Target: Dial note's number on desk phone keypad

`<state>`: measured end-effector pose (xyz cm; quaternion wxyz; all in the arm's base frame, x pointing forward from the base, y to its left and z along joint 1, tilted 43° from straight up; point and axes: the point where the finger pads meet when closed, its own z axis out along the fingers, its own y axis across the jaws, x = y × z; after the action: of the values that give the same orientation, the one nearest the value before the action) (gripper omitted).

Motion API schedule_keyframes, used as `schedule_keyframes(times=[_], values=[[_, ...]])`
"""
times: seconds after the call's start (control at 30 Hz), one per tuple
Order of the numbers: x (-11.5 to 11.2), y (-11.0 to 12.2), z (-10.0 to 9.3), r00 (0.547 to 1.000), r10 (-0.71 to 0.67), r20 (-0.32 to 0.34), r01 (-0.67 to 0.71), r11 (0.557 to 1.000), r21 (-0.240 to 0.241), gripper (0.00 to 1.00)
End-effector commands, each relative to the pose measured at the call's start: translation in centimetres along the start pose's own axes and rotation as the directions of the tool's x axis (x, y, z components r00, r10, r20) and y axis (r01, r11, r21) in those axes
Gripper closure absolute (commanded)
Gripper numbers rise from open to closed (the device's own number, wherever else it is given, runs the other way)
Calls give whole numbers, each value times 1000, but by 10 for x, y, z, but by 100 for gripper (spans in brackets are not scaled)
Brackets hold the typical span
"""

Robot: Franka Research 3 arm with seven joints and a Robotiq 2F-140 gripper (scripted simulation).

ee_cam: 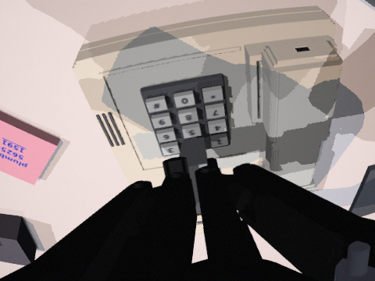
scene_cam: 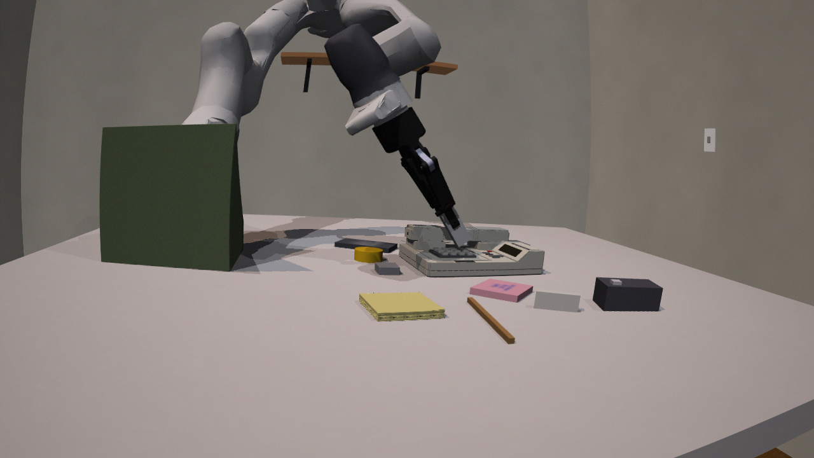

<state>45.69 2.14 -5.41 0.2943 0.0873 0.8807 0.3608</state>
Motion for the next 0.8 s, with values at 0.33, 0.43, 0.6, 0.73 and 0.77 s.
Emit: schedule_keyframes(times=[0.33,0.43,0.6,0.73,0.77], values=[[4,0,5,1000,-8,2,8,1000,-1,100],[4,0,5,1000,-8,2,8,1000,-1,100],[4,0,6,1000,-8,2,8,1000,-1,100],[5,0,6,1000,-8,2,8,1000,-1,100],[5,0,6,1000,-8,2,8,1000,-1,100]])
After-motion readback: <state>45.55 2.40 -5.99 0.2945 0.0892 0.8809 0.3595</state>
